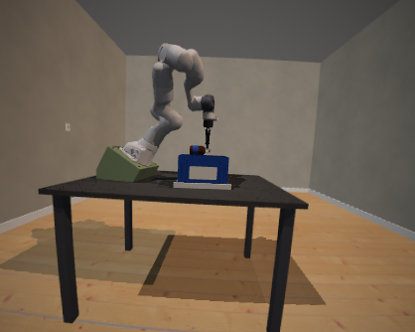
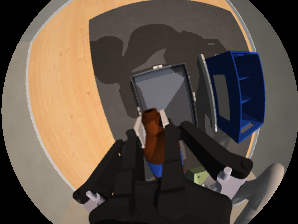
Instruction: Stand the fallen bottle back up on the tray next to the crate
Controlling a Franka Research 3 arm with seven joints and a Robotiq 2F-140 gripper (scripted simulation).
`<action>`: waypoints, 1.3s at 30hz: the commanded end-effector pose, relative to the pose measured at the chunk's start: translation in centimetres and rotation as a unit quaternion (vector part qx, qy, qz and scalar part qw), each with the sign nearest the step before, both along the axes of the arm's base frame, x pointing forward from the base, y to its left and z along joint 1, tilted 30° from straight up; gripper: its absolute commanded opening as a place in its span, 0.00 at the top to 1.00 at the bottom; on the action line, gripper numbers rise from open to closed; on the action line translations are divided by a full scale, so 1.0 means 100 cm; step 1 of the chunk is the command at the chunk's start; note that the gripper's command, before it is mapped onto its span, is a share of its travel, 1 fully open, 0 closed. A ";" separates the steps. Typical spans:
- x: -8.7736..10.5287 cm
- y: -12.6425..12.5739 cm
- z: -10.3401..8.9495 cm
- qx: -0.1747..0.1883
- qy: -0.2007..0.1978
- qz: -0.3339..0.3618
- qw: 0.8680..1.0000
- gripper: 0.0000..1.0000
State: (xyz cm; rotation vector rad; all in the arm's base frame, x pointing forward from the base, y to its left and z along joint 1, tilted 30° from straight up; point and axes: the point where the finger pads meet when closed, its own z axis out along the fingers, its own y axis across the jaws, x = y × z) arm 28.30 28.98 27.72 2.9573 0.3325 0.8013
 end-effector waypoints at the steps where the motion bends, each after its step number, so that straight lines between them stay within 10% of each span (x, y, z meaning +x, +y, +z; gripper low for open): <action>1: -0.001 0.002 0.000 0.018 0.000 -0.027 0.999 1.00; 39: -0.001 0.002 0.000 0.063 0.000 -0.104 0.993 1.00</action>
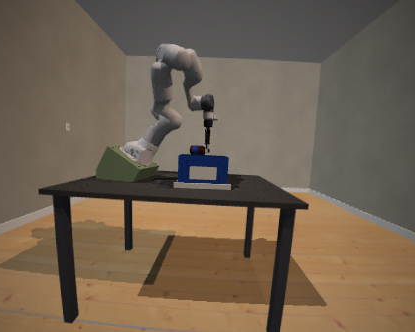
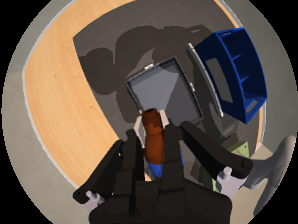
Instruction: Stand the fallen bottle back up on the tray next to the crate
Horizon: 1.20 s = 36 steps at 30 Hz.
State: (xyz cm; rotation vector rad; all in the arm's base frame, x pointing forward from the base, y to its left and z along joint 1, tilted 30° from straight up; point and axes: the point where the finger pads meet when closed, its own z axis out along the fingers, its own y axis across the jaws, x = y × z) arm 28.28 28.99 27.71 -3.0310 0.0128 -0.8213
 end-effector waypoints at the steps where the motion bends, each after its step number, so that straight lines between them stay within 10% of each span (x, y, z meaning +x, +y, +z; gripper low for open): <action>1: -0.001 0.001 0.000 0.004 0.000 -0.004 1.000 1.00; 36: -0.001 0.001 0.000 0.049 0.000 -0.081 0.995 1.00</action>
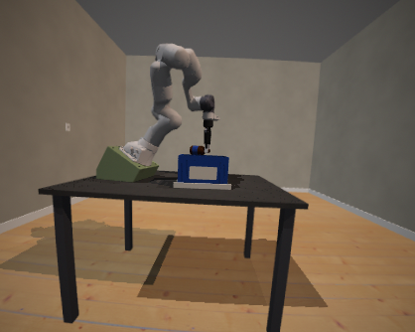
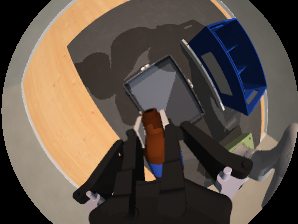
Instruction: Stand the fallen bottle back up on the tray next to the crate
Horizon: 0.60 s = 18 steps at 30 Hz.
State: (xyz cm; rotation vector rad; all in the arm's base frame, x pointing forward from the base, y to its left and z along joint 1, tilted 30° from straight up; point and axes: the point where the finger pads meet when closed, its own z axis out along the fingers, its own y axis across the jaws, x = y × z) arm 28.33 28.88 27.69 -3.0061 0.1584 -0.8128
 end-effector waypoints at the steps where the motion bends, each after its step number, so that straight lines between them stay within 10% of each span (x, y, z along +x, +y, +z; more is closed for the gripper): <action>1: -0.001 0.003 0.000 0.030 0.000 -0.046 0.999 1.00; 18: -0.001 0.003 0.000 0.047 -0.001 -0.075 0.996 1.00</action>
